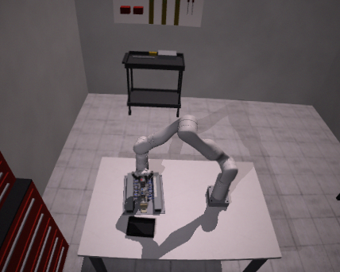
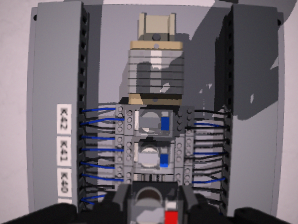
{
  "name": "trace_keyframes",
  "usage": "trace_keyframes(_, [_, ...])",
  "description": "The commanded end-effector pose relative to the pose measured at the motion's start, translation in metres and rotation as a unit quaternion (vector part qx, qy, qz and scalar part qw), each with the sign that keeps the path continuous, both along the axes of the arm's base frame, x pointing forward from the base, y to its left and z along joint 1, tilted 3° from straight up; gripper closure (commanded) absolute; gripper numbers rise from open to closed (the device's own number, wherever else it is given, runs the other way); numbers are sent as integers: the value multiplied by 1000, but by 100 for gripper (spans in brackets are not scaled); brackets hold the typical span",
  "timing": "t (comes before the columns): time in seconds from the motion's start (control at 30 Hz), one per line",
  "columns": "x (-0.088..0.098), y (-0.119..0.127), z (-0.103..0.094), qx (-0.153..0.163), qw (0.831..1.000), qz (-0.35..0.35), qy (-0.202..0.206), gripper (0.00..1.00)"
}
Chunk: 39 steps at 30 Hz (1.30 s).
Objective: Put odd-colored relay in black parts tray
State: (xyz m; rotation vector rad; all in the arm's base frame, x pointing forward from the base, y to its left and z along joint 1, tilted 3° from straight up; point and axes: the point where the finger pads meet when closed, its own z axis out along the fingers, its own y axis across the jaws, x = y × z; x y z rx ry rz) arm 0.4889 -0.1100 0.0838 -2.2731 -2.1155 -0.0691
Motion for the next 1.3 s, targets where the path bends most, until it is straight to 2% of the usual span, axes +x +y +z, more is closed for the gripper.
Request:
trace_keyframes(0.0, [1,7,1,0,1000,0,-1,100])
trace_keyframes(0.37, [8,53,4,0,1000,0,-1,100])
trace_keyframes(0.43, [8,53,4,0,1000,0,-1,100])
trace_keyframes(0.93, [20,141,9,0,1000,0,-1,100])
trace_keyframes(1.0, [20,141,9,0,1000,0,-1,100])
trace_keyframes(1.27, [26,186,12,0,1000,0,-1,100])
